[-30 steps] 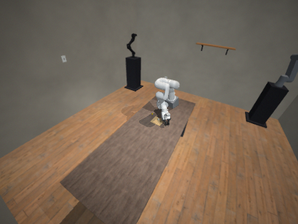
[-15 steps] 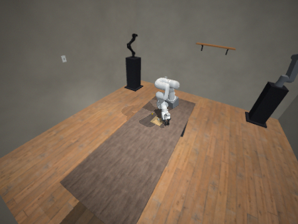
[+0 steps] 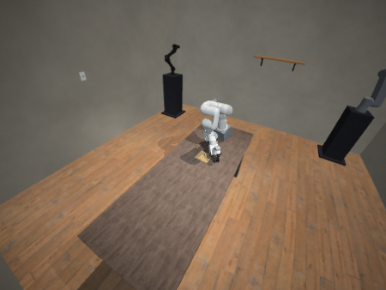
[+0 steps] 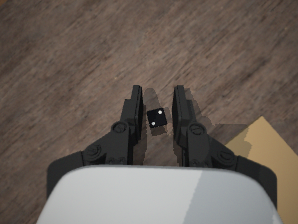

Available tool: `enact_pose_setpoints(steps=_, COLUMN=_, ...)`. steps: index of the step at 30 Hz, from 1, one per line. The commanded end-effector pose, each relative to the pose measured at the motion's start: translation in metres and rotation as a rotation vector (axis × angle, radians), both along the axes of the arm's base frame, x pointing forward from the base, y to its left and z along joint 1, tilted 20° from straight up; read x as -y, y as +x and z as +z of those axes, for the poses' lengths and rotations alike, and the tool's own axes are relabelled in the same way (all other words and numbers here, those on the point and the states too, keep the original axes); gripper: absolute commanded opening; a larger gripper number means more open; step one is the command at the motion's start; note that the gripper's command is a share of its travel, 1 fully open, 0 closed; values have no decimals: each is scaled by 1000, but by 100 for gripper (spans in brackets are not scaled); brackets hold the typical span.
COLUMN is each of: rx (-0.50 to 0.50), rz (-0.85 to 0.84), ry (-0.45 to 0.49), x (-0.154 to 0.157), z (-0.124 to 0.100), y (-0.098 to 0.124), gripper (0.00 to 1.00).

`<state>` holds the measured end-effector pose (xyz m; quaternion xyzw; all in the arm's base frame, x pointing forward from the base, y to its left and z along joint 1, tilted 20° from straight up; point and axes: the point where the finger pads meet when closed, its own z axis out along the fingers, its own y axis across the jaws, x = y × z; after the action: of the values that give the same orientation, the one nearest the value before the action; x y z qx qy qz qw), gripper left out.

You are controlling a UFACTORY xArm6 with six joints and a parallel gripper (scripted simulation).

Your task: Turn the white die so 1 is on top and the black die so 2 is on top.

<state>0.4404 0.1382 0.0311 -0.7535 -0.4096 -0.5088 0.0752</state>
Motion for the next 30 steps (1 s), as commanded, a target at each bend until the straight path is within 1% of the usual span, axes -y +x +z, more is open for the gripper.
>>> enact_pose_setpoints(steps=1, rx=2, rz=0, ry=0, x=0, z=1, y=0, gripper=31)
enact_pose_setpoints(steps=8, rx=2, rz=0, ry=0, x=3, z=3, y=-3, gripper=31)
enact_pose_setpoints(steps=13, rx=2, rz=0, ry=0, x=11, z=10, y=-14, gripper=31)
enact_pose_setpoints(steps=15, rx=2, rz=0, ry=0, x=11, z=10, y=-14, gripper=31)
enact_pose_setpoints(steps=23, rx=2, rz=0, ry=0, x=25, z=23, y=-33, gripper=31)
enact_pose_setpoints(steps=30, rx=2, rz=0, ry=0, x=26, z=25, y=-35, gripper=31)
